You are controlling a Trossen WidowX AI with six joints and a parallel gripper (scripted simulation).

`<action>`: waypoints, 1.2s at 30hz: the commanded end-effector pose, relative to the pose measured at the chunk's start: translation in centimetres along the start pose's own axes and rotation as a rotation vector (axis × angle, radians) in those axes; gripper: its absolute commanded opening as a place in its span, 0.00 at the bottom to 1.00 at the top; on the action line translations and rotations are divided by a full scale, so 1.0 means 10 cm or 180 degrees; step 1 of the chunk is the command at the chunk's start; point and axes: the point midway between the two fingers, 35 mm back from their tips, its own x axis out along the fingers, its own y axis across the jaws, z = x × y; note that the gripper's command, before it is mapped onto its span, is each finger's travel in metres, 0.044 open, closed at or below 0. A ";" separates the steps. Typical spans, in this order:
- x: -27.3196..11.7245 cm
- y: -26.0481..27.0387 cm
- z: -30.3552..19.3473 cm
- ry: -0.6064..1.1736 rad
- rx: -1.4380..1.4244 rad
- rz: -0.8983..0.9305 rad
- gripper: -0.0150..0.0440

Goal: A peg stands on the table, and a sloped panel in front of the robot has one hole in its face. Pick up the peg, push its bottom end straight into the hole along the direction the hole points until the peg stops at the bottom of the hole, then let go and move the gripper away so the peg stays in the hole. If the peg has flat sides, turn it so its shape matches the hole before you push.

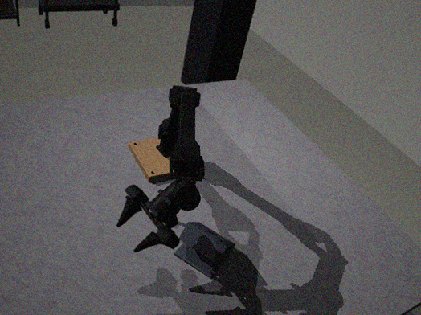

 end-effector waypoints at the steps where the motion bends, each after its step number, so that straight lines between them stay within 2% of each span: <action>1: 0.00 0.00 0.00 -0.0004 0.0011 -0.0001 0.98; 2: 0.00 0.00 0.01 -0.0017 0.0045 -0.0005 1.00; 36: -0.26 0.30 0.50 -0.0930 0.2371 0.0169 1.00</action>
